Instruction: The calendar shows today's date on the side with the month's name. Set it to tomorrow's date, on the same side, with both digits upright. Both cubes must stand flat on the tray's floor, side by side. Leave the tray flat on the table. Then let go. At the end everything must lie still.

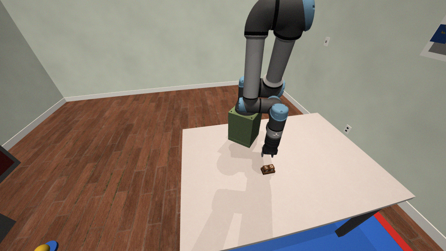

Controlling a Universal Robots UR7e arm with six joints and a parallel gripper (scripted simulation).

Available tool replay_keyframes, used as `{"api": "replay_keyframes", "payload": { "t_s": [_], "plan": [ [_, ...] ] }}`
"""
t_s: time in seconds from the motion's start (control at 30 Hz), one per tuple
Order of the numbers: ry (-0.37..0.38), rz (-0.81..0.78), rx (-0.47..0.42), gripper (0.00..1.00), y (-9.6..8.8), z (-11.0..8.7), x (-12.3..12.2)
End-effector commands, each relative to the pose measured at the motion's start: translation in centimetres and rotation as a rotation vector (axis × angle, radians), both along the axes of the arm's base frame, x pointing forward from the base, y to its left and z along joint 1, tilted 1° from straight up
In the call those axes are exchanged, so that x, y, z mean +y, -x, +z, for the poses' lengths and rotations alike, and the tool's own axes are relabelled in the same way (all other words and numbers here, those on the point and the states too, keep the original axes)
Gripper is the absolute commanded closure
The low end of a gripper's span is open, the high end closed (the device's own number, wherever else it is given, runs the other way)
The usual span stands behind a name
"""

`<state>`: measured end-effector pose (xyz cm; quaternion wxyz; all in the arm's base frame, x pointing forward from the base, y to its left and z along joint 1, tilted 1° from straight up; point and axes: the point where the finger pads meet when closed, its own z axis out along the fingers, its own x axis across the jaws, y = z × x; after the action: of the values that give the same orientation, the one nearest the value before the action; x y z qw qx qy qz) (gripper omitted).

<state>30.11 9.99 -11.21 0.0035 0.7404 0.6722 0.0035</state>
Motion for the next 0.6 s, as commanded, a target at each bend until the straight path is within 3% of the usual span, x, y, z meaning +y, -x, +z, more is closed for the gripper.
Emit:
{"api": "replay_keyframes", "payload": {
  "t_s": [0.0,0.57],
  "plan": [
    [0.005,-0.15,0.002,0.0,0.14,-0.26,0.14],
    [0.001,-0.536,0.0,0.0,-0.34,-0.82,0.39]
  ]
}}
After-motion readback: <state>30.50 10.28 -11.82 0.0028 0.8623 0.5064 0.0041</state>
